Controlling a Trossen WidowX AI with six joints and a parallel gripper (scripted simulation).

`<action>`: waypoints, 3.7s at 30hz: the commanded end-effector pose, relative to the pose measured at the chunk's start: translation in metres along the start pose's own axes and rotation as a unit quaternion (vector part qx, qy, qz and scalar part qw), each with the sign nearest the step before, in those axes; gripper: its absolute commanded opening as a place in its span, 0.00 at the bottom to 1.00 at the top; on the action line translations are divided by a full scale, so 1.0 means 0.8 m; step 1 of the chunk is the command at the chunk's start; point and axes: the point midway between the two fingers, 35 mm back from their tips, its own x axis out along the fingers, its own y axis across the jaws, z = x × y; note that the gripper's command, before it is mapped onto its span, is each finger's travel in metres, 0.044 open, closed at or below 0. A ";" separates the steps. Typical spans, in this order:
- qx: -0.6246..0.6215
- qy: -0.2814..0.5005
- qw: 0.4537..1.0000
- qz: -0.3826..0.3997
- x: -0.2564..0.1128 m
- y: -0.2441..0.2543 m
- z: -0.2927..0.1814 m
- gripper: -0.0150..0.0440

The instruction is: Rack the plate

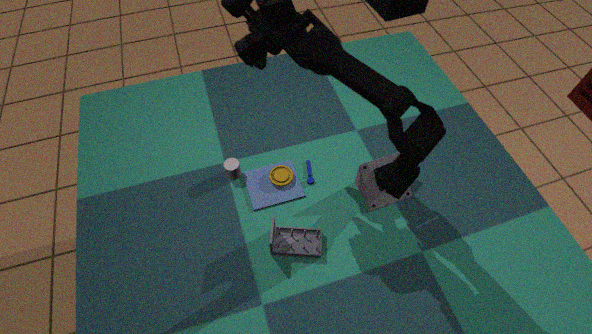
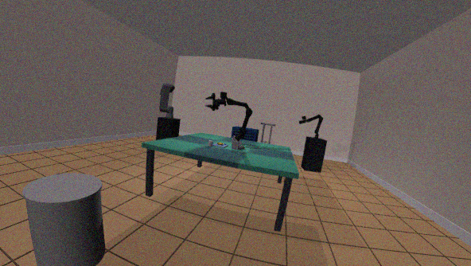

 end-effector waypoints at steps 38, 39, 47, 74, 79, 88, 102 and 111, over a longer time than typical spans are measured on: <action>0.297 -0.104 0.807 0.499 -0.089 0.194 0.170 0.93; 0.304 -0.101 0.798 0.511 -0.094 0.197 0.173 0.93; 0.350 -0.063 0.715 0.602 -0.137 0.215 0.194 0.93; 0.372 -0.036 0.662 0.649 -0.144 0.343 0.294 0.93; 0.372 -0.036 0.662 0.649 -0.142 0.352 0.300 0.93; 0.372 -0.036 0.662 0.649 -0.139 0.367 0.309 0.93; 0.372 -0.036 0.662 0.650 -0.135 0.393 0.322 0.93; 0.372 -0.036 0.662 0.650 -0.135 0.399 0.325 0.91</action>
